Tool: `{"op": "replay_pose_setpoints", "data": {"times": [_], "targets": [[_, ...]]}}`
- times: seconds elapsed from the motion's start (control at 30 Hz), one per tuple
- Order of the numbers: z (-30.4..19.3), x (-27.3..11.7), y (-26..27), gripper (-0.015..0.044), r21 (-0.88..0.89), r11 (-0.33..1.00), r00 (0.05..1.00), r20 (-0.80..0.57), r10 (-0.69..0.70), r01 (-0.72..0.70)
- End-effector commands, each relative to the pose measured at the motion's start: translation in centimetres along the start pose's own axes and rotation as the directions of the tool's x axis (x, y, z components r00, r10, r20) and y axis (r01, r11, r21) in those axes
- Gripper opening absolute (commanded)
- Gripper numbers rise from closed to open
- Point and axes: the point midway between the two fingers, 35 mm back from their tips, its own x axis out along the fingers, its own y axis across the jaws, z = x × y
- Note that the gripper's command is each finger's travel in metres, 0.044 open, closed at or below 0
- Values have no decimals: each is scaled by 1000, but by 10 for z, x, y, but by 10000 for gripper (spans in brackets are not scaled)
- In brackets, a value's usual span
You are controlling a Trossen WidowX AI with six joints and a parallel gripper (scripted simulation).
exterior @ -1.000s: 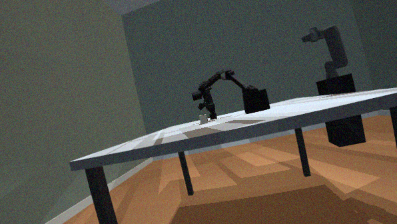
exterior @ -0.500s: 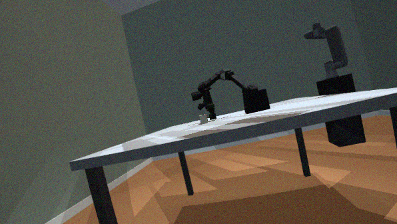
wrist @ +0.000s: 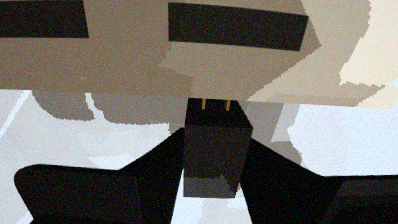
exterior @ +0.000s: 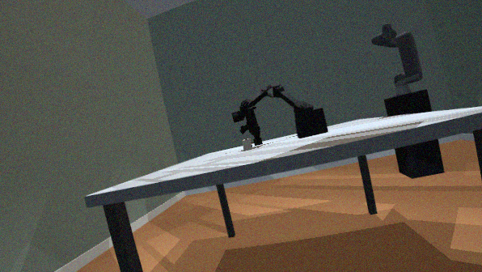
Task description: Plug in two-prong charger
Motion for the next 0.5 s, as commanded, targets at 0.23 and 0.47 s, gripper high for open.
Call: {"op": "replay_pose_setpoints", "data": {"times": [0.23, 0.47], "targets": [[3, 0, 1, 0, -1, 1000, 1000, -3, 4, -4], [6, 0, 1, 0, -1, 1000, 1000, -3, 4, -4]]}}
